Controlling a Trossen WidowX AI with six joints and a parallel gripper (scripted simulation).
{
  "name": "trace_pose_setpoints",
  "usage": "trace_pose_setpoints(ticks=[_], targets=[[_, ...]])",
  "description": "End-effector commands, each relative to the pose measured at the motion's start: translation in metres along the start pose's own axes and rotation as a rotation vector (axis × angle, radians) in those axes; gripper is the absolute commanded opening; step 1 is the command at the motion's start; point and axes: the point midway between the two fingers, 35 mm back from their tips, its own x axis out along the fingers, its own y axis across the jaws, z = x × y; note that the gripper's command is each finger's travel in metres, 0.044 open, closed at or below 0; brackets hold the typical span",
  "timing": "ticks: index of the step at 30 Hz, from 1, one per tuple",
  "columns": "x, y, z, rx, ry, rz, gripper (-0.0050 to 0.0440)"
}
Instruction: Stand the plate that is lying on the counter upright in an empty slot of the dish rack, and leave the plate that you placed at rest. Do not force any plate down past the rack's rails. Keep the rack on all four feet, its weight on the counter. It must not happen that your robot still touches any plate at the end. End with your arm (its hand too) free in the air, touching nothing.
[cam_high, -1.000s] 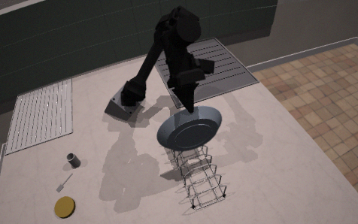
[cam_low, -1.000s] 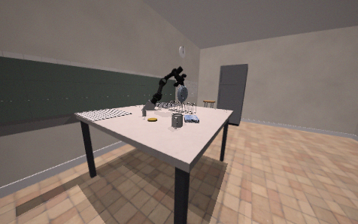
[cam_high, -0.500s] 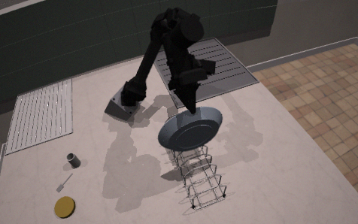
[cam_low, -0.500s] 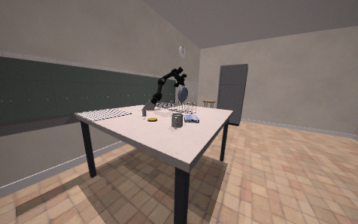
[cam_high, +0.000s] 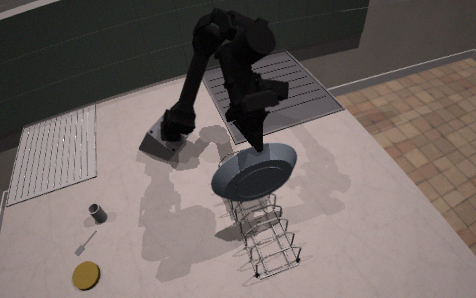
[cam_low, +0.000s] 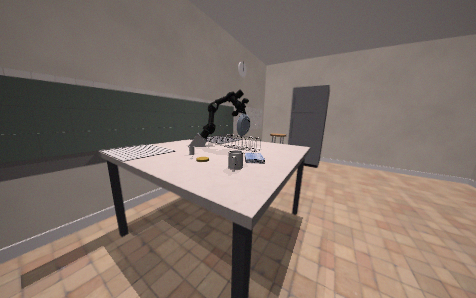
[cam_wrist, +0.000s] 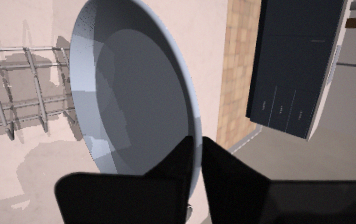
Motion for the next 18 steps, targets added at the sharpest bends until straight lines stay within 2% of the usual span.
trace_pose_setpoints(ticks=[1,18], targets=[[0.0045,0.0032,0.0006,0.016,-0.011,0.015,0.0],[0.0043,0.0036,0.0009,0.016,-0.011,0.015,0.0]])
